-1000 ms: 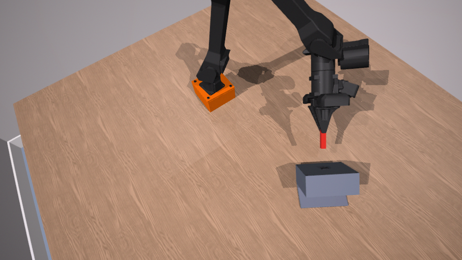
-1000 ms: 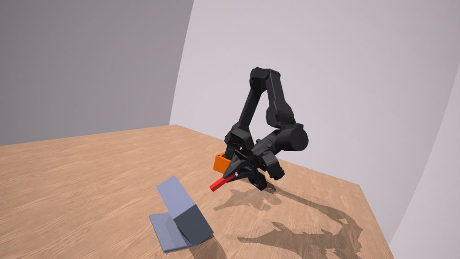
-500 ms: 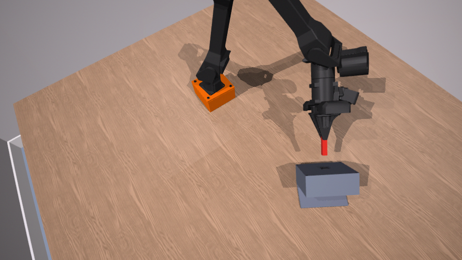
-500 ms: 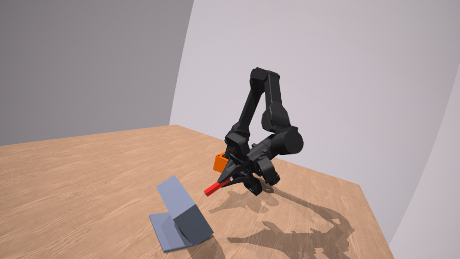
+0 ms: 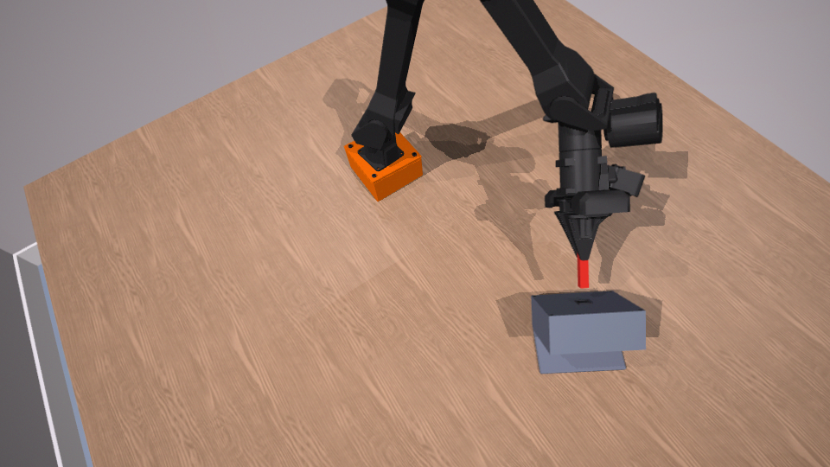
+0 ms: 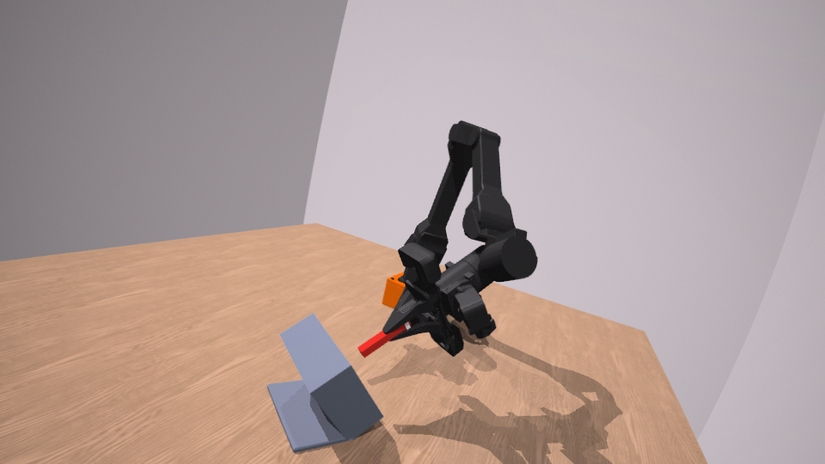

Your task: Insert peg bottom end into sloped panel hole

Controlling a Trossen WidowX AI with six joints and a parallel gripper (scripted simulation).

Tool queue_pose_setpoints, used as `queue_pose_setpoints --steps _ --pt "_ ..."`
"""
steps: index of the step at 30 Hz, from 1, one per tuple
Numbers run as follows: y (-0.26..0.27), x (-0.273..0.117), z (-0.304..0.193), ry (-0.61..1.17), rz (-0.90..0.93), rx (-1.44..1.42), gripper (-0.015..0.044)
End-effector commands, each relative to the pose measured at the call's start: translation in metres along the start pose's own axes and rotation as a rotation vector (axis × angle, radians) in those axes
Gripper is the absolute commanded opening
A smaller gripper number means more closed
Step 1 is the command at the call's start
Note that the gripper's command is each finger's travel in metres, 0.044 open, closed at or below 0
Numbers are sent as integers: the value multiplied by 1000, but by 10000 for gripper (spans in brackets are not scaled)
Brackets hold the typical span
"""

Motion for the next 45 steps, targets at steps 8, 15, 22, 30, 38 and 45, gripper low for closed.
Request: queue_pose_setpoints --steps 8,15,22,30,38,45 --pt "1 16 0 -1 2 -5 0" --pt "0 13 0 1 -1 0 0" --pt "0 13 0 1 -1 0 0" --pt "1 16 0 1 -1 0 0" --pt "1 20 1 1 -1 0 0" --pt "1 24 1 1 -1 0 0"
Point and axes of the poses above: the point midway between the two fingers, 35 mm back from their tips, its own x axis out along the fingers, its own y axis across the jaws, z = x × y, the point moved 6 cm from there along -x, back along the fingers, and after that the axes turned 6 degrees about -x, right-handed, at the moved point
